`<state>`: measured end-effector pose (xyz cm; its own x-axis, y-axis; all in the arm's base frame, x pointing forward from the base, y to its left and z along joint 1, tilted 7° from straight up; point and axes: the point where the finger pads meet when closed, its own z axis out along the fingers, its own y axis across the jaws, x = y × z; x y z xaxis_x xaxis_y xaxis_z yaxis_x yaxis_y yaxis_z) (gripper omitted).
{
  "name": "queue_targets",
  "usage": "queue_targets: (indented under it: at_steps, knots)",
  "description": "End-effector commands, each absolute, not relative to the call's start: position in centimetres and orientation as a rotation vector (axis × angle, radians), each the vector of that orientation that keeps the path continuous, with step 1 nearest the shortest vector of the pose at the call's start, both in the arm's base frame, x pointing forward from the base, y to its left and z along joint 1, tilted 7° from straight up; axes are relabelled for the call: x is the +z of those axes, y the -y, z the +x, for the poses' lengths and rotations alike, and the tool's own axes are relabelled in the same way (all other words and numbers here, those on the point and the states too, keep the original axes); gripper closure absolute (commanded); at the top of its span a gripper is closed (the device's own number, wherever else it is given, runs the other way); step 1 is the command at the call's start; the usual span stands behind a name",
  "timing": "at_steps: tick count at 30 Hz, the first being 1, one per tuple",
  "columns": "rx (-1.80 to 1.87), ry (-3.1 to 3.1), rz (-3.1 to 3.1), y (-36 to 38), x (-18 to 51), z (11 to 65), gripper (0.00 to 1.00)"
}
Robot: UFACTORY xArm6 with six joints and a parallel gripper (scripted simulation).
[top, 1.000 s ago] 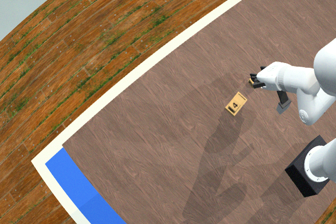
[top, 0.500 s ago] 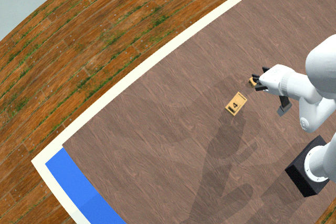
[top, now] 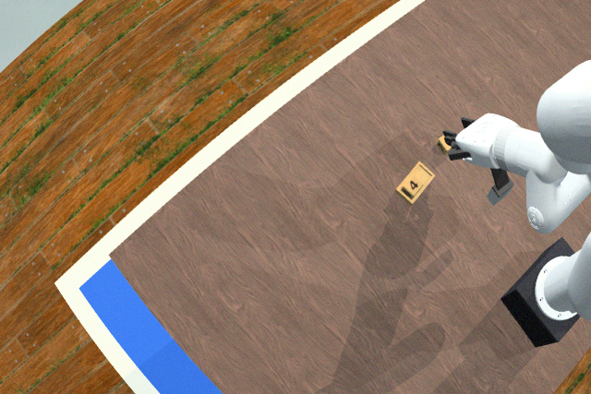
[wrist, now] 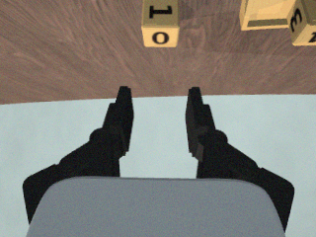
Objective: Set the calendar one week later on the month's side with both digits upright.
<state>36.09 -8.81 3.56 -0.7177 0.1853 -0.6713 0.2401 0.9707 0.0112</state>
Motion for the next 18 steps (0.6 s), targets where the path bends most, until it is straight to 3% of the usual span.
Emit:
queue_targets:
  at_steps: [1,18]
  knots:
    - [-0.099,-2.388,0.296,8.8,3.5,36.1,0.53]
    - [-0.099,-2.388,0.296,8.9,2.1,36.3,0.53]
